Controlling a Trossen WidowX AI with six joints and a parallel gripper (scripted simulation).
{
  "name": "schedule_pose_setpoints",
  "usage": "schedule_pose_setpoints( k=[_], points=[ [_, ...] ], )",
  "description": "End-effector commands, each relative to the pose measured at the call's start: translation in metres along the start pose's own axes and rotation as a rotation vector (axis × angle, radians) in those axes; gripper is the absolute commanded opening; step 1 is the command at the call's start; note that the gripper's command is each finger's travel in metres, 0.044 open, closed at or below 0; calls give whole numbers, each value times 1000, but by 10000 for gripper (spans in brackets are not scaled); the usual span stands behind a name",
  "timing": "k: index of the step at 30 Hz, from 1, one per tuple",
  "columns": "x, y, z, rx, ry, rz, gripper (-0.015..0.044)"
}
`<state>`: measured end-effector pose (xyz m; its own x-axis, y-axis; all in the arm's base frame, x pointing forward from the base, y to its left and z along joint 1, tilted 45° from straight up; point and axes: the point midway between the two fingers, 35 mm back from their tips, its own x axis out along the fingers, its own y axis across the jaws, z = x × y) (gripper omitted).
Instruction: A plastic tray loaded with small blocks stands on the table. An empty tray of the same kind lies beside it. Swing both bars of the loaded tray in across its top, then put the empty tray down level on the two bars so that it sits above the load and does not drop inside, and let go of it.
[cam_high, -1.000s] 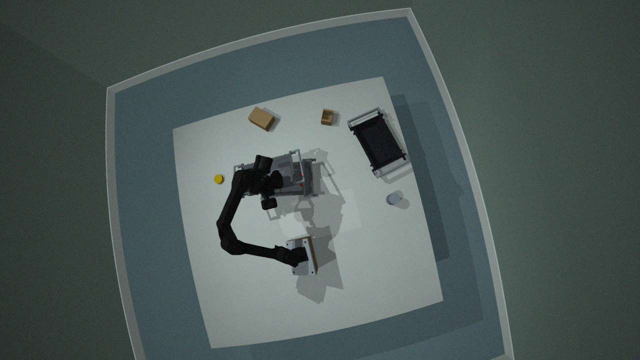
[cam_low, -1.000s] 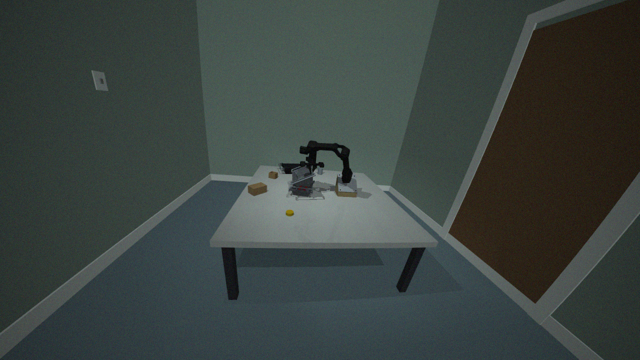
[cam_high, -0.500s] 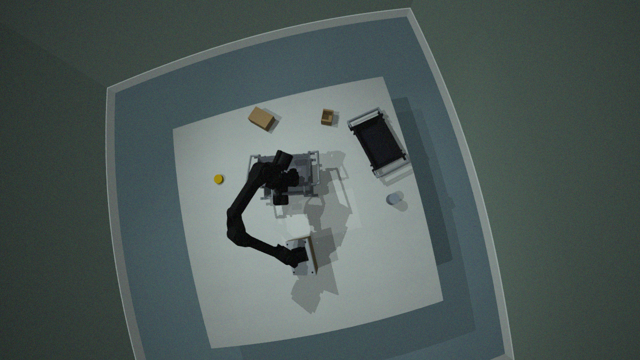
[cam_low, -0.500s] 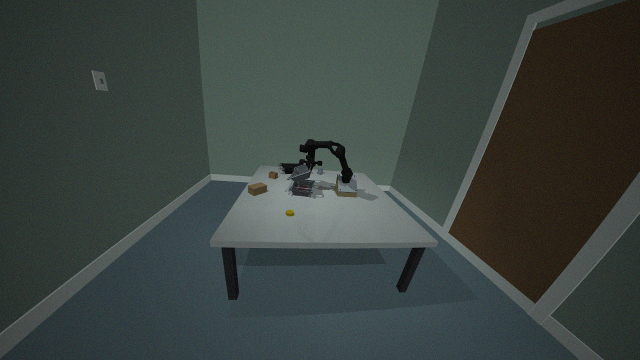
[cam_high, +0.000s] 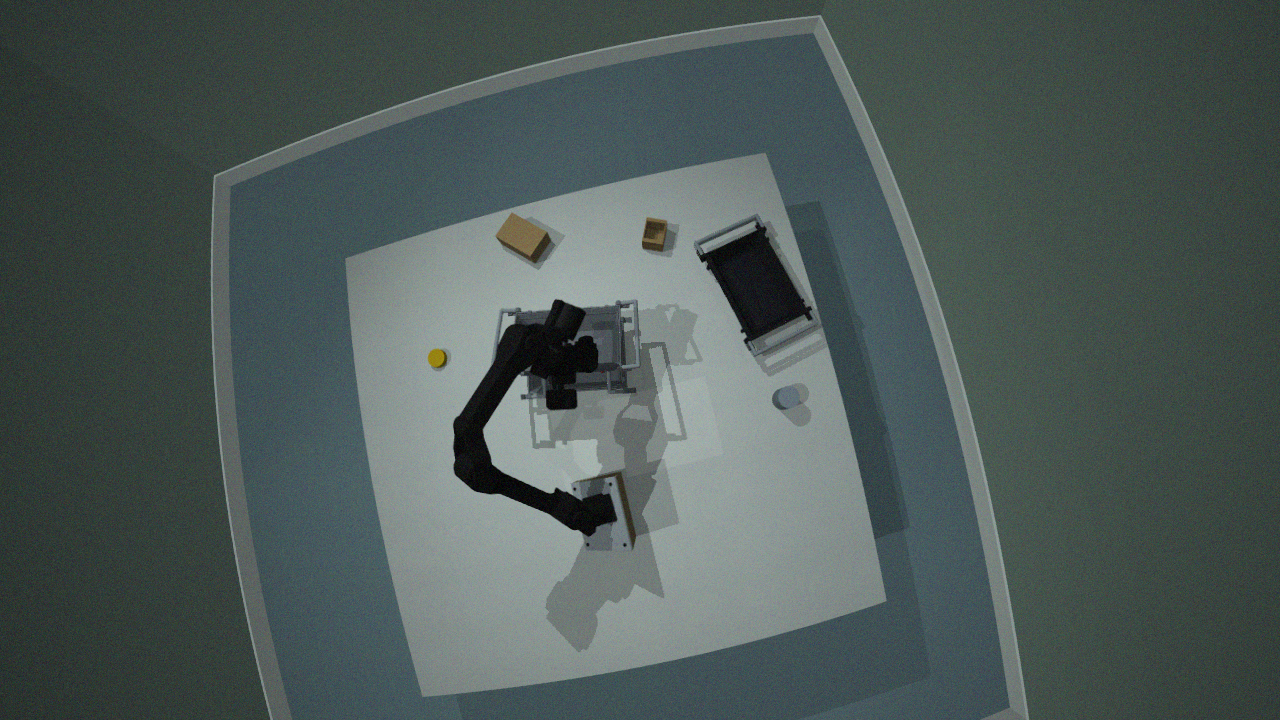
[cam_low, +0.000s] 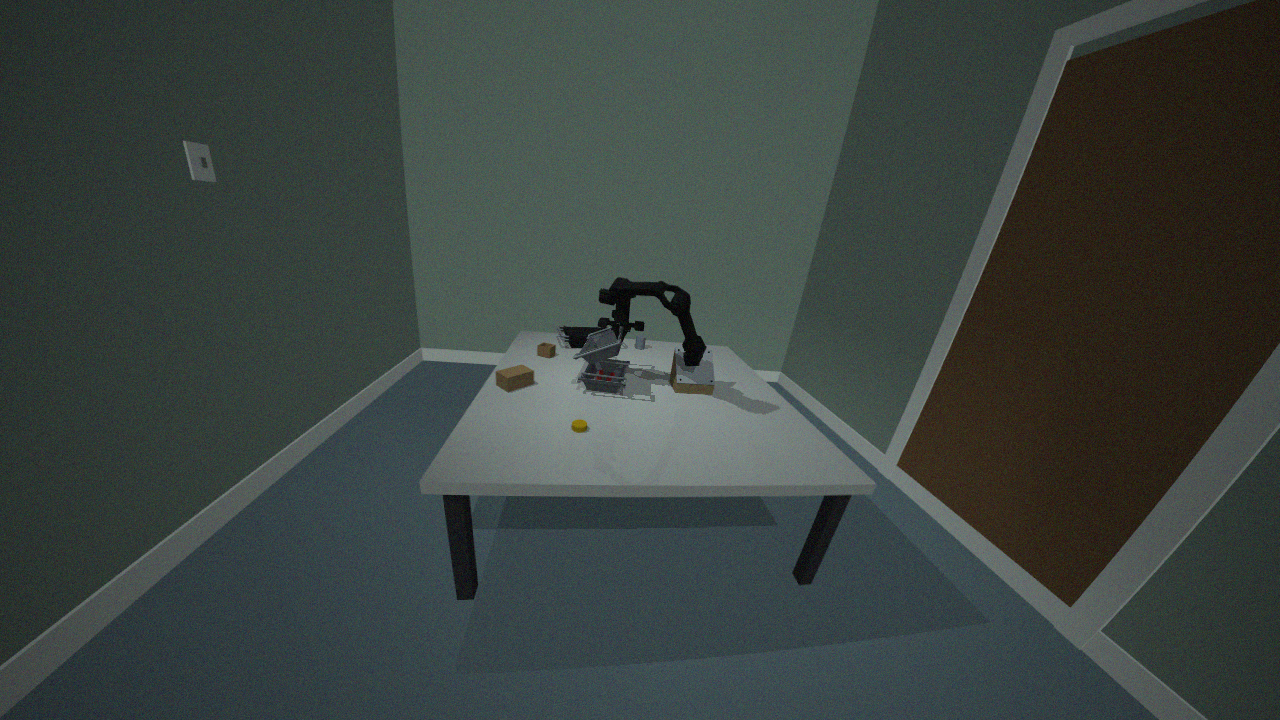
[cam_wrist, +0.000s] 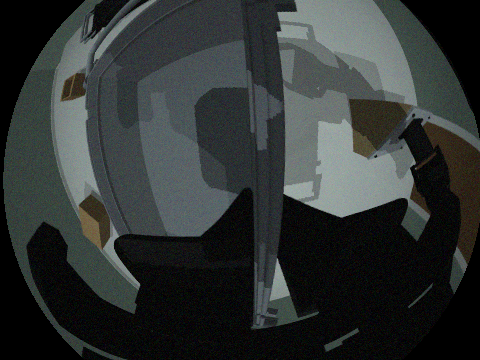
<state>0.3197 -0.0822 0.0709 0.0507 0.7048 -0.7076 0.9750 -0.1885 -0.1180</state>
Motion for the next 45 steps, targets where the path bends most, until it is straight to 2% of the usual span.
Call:
schedule_pose_setpoints(
  k=[1, 30, 45],
  points=[
    [-6, 4, 0, -3, -3, 24, 0],
    [-5, 4, 1, -3, -3, 24, 0],
    [18, 6, 1, -3, -4, 25, 0]
  ],
)
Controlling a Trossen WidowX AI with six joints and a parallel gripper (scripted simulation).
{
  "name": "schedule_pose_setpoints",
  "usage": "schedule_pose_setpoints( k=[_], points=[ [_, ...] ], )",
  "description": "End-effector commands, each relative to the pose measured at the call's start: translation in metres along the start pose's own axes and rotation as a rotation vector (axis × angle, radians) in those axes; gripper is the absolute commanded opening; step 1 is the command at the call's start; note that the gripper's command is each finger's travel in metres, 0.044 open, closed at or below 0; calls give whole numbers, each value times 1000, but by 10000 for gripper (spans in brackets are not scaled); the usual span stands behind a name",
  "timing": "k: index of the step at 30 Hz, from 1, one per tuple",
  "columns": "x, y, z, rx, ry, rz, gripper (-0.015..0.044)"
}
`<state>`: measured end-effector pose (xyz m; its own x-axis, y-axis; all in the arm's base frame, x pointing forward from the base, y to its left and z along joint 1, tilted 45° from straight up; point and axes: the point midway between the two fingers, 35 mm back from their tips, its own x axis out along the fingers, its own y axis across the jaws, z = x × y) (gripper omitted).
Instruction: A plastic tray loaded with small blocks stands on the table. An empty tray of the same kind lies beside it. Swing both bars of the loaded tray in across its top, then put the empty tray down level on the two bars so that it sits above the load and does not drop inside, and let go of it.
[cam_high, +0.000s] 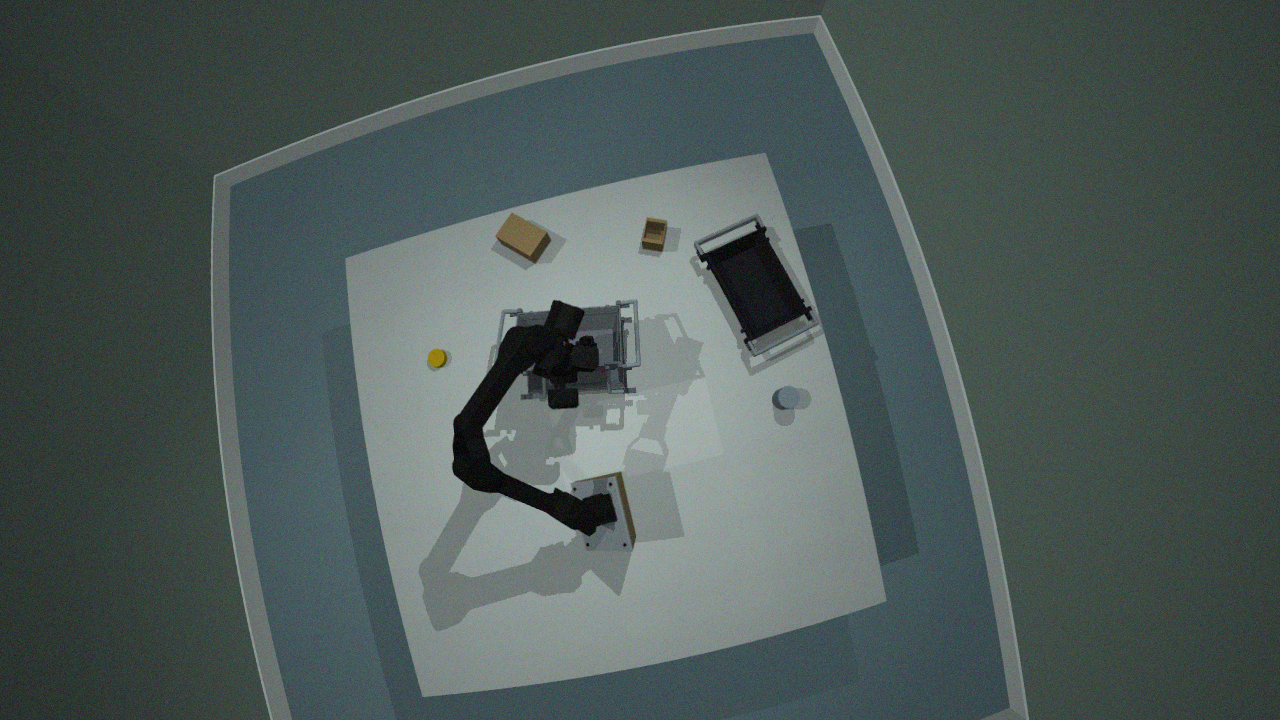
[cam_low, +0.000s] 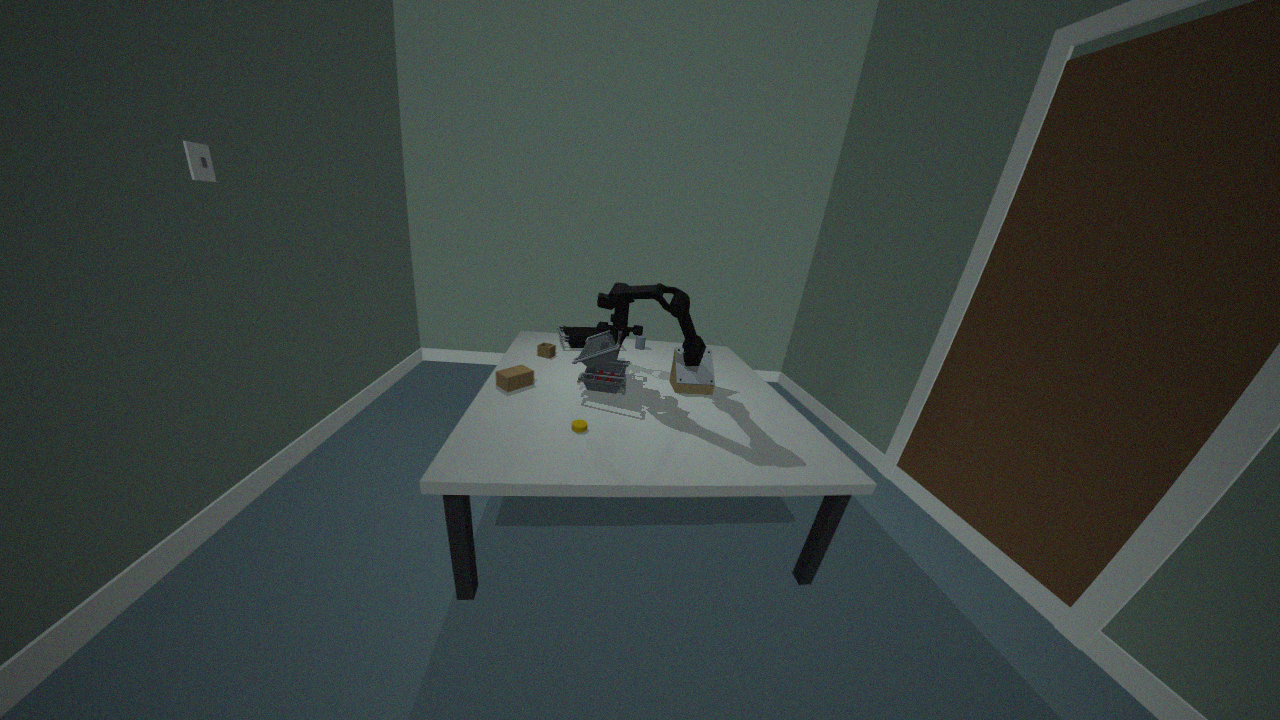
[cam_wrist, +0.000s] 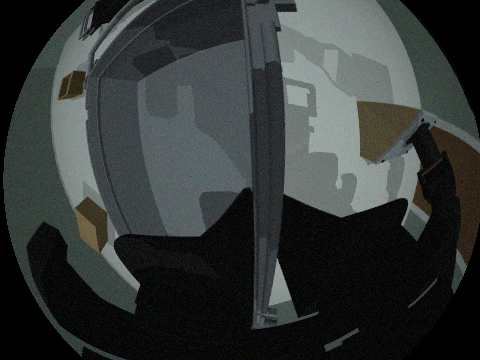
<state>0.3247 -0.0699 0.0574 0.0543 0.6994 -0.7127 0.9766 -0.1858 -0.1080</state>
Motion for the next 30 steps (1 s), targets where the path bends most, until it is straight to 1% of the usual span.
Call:
schedule_pose_setpoints(
  k=[1, 17, 30],
  points=[
    [2, 2, 1, 6, 3, 20, 0],
    [29, 1, 0, 6, 4, 20, 0],
    [36, -6, 0, 6, 5, 19, 0]
  ],
)
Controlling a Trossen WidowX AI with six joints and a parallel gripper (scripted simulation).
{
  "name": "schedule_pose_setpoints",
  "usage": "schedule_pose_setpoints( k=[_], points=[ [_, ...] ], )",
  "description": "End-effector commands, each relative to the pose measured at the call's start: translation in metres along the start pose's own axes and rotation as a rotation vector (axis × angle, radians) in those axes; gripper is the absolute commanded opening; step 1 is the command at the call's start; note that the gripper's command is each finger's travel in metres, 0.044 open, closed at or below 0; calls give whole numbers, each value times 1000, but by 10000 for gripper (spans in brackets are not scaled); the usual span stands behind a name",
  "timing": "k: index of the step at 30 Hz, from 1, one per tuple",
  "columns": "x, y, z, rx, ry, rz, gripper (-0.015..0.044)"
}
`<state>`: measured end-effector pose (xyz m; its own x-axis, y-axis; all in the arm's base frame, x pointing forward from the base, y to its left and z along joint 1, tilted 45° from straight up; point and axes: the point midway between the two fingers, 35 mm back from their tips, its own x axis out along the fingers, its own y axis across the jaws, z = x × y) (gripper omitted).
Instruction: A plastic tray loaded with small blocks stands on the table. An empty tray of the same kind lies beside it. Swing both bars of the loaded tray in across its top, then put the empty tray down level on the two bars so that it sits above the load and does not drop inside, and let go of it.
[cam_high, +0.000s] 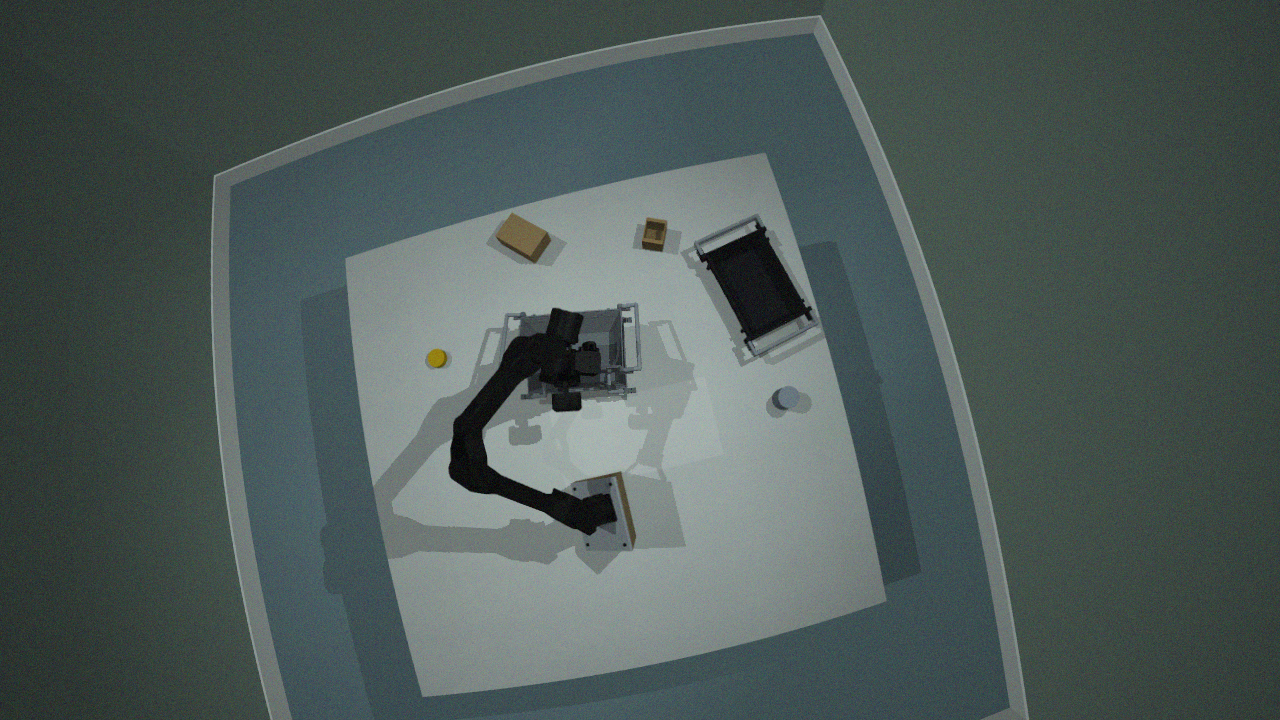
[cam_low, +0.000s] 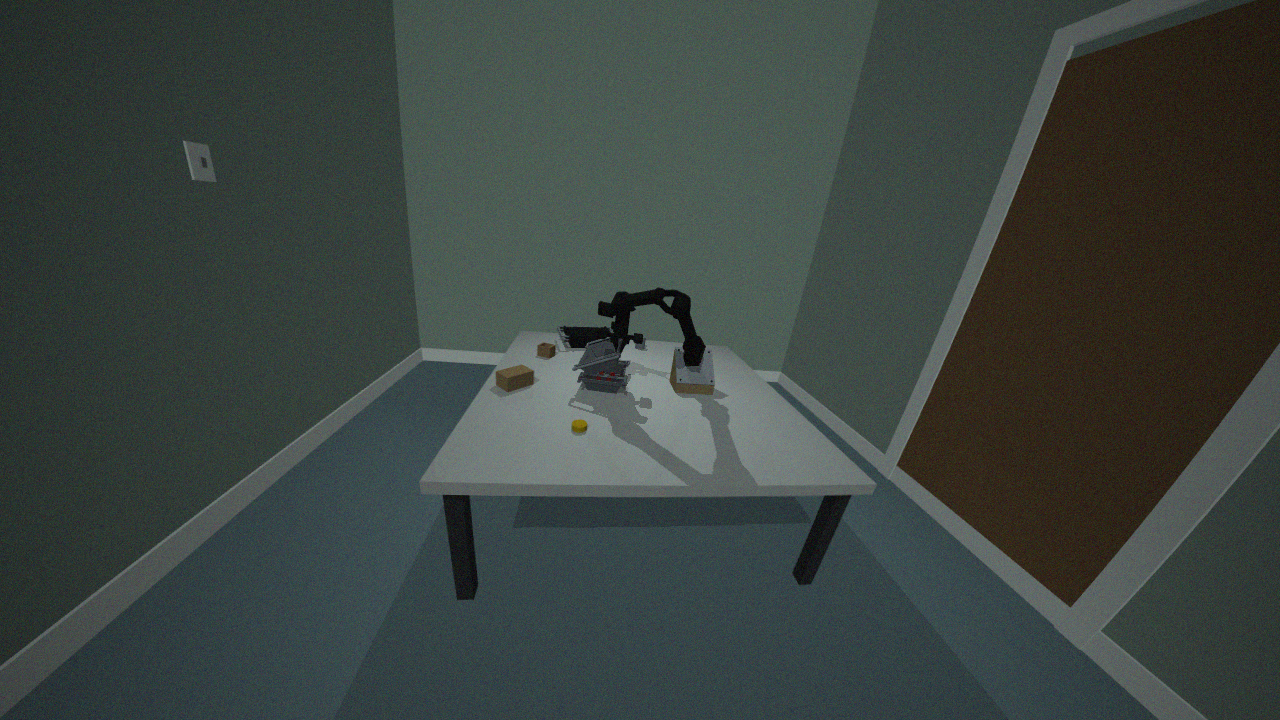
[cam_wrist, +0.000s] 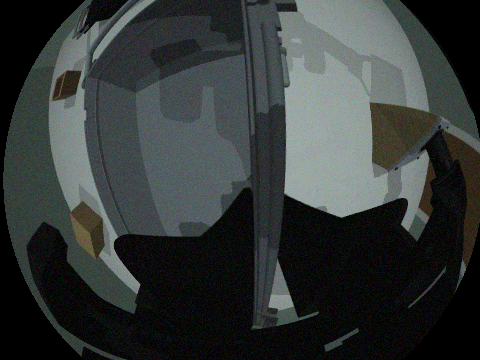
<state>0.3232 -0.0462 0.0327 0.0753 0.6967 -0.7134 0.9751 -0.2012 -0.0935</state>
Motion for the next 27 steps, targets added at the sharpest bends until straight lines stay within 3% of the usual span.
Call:
schedule_pose_setpoints(
  k=[1, 27],
  points=[
    [3, -4, -1, 5, 3, -2, 0],
    [14, -12, -1, 5, 4, -2, 0]
  ],
)
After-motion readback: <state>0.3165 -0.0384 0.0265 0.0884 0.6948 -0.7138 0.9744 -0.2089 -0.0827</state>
